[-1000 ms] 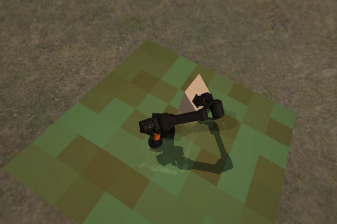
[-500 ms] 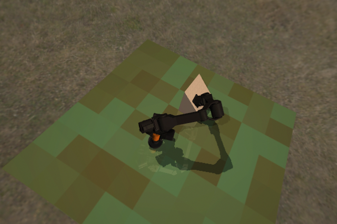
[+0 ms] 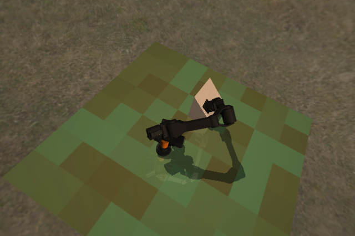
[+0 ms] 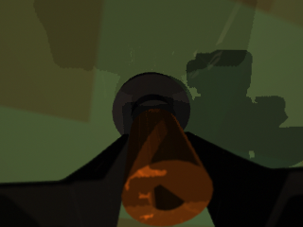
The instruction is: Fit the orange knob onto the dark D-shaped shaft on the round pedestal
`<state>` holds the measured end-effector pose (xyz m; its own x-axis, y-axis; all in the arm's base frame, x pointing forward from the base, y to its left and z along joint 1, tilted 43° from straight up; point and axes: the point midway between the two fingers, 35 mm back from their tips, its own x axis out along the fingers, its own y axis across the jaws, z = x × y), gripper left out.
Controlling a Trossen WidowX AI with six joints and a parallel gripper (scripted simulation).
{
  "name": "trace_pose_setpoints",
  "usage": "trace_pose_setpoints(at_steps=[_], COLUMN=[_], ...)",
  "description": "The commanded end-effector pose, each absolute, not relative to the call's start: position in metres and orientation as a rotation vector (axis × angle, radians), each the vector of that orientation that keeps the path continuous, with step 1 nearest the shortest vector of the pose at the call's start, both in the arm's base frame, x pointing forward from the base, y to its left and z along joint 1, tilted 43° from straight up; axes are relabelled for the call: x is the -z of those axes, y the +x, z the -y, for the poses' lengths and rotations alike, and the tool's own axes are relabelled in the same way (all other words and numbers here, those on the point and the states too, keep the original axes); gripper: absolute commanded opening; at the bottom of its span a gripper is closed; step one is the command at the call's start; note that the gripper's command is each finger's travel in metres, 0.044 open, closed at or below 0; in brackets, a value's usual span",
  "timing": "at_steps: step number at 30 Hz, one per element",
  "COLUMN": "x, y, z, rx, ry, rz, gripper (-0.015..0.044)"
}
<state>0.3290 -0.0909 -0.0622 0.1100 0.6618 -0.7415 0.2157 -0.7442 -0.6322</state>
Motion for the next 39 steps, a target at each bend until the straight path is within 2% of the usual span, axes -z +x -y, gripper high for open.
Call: trace_pose_setpoints(at_steps=[1, 6, 39], x=[0.0595, 0.0582, 0.0614], y=[0.3276, 0.3247, 0.3303], z=[0.0936, 0.0931, 0.0928], rx=[-1.673, -1.681, -1.681], ry=[-2.001, -1.894, -1.894], rz=[0.799, 0.647, 0.647], gripper=[0.0, 0.0, 0.0])
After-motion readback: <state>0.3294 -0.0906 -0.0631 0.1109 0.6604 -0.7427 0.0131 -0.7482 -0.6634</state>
